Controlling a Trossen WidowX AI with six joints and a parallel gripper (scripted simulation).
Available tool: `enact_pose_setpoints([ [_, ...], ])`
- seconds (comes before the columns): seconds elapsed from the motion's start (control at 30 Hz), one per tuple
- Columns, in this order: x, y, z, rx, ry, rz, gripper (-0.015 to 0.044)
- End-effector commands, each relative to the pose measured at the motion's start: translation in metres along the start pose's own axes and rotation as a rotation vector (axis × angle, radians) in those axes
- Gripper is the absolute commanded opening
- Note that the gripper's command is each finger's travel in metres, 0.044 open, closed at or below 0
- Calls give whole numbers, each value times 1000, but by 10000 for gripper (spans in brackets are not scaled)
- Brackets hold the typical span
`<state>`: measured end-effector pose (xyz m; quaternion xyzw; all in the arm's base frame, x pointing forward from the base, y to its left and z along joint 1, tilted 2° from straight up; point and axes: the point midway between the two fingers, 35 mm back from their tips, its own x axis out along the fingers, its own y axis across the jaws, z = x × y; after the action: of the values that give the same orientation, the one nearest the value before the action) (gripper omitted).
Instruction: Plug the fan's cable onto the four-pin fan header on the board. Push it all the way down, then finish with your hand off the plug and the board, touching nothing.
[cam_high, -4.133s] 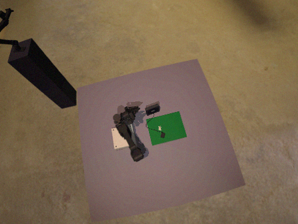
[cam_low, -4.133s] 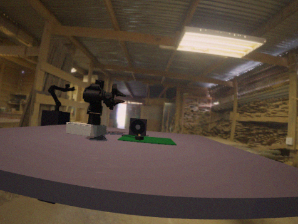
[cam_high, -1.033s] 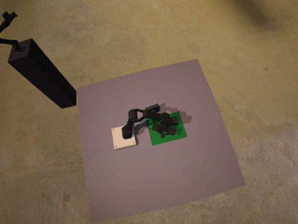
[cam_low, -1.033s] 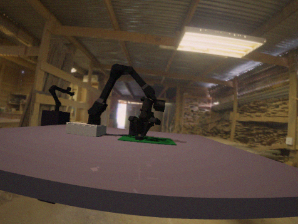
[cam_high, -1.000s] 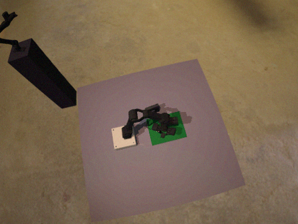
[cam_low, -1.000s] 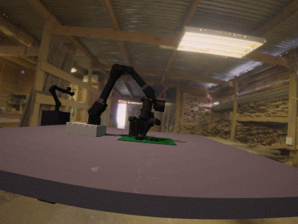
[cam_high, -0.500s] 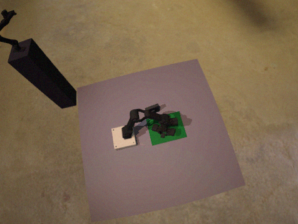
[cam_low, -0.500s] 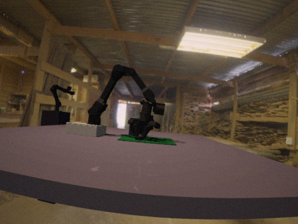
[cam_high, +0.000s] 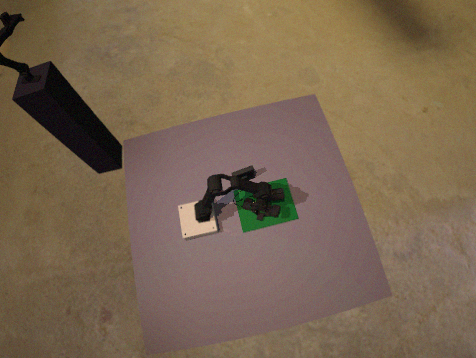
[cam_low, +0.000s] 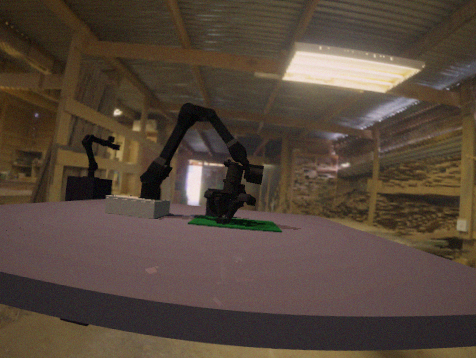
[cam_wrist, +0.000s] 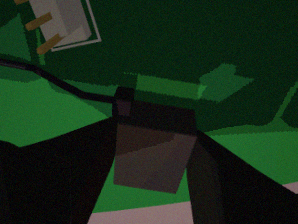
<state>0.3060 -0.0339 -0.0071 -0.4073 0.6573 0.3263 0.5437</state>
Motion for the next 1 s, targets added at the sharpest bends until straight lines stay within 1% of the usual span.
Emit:
enact_pose_setpoints([
  [0.0, -7, -1, -1, 1, -1, -1, 0],
  [0.63, -66, 1, -16, 2, -5, 2, 0],
  [0.8, -68, 0, -15, 2, -11, 2, 0],
  [0.97, -71, -7, -3, 4, -57, 0, 0],
])
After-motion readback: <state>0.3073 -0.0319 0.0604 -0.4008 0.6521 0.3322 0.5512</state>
